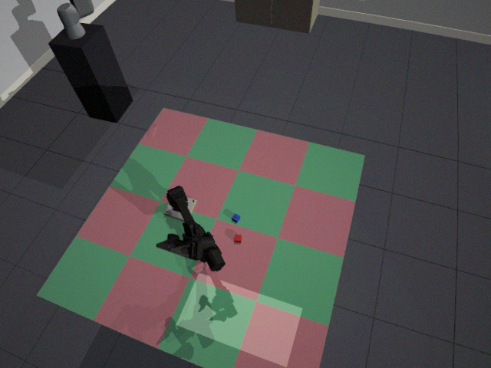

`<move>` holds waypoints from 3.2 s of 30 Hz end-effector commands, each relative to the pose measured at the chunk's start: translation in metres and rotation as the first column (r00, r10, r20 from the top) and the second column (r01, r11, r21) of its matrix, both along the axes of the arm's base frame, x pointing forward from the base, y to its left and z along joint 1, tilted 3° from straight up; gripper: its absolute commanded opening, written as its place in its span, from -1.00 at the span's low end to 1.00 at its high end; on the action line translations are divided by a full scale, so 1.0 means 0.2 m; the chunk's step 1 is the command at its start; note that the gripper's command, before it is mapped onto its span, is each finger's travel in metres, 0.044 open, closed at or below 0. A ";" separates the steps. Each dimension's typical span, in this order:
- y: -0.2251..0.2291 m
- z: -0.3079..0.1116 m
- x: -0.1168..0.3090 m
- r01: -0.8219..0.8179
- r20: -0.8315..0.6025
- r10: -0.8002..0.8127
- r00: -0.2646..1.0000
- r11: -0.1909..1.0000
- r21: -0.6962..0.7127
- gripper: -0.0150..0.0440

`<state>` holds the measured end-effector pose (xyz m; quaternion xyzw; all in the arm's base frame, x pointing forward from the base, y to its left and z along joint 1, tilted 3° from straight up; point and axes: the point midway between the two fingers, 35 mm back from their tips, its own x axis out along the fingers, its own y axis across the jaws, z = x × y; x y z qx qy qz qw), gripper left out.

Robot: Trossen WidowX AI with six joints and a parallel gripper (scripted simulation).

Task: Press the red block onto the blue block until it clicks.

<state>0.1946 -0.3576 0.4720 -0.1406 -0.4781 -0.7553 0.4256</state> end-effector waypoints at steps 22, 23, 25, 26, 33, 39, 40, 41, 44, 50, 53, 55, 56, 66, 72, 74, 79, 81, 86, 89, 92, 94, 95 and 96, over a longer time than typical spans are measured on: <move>0.70 0.55 -1.12 0.688 0.141 -0.674 0.725 0.703 -0.181 1.00; 0.75 0.56 -1.16 0.708 0.151 -0.693 0.705 0.677 -0.201 1.00; 0.89 0.58 -1.23 0.766 0.177 -0.748 0.640 0.604 -0.218 1.00; 0.95 0.59 -1.26 0.796 0.190 -0.775 0.603 0.566 -0.216 1.00; 1.44 0.64 -1.38 0.930 0.314 -0.882 0.350 0.287 -0.230 1.00; 1.82 0.62 -1.37 0.982 0.408 -0.905 0.119 0.046 -0.186 1.00; 1.87 0.61 -1.36 0.985 0.421 -0.904 0.079 0.007 -0.171 1.00; 1.93 0.61 -1.35 0.987 0.433 -0.901 0.039 -0.032 -0.156 1.00; 2.16 0.56 -1.27 0.977 0.484 -0.865 -0.133 -0.196 -0.082 1.00; 2.57 0.41 -0.99 0.867 0.572 -0.682 -0.456 -0.484 0.115 1.00; 2.69 0.31 -0.83 0.788 0.589 -0.567 -0.576 -0.576 0.217 1.00; 2.74 0.27 -0.76 0.750 0.591 -0.513 -0.622 -0.607 0.262 1.00; 2.75 0.26 -0.74 0.737 0.591 -0.495 -0.636 -0.616 0.277 1.00; 2.90 -0.09 -0.19 0.513 0.608 -0.098 -0.788 -0.652 0.559 1.00; 2.82 -0.41 0.22 0.410 0.584 0.195 -0.788 -0.542 0.734 1.00; 2.75 -0.52 0.35 0.399 0.573 0.281 -0.770 -0.489 0.776 1.00; 2.53 -0.82 0.60 0.425 0.545 0.462 -0.699 -0.344 0.837 1.00; 2.41 -0.94 0.67 0.455 0.536 0.520 -0.665 -0.288 0.843 1.00; 2.08 -1.23 0.80 0.561 0.509 0.639 -0.577 -0.142 0.815 1.00; 1.87 -1.39 0.82 0.643 0.507 0.685 -0.523 -0.074 0.762 1.00; 1.65 -1.55 0.80 0.723 0.519 0.714 -0.471 -0.024 0.690 1.00; 1.52 -1.64 0.75 0.770 0.532 0.724 -0.439 -0.002 0.638 1.00; 1.45 -1.68 0.72 0.792 0.541 0.727 -0.423 0.007 0.610 1.00; 1.41 -1.71 0.70 0.808 0.548 0.728 -0.411 0.013 0.589 1.00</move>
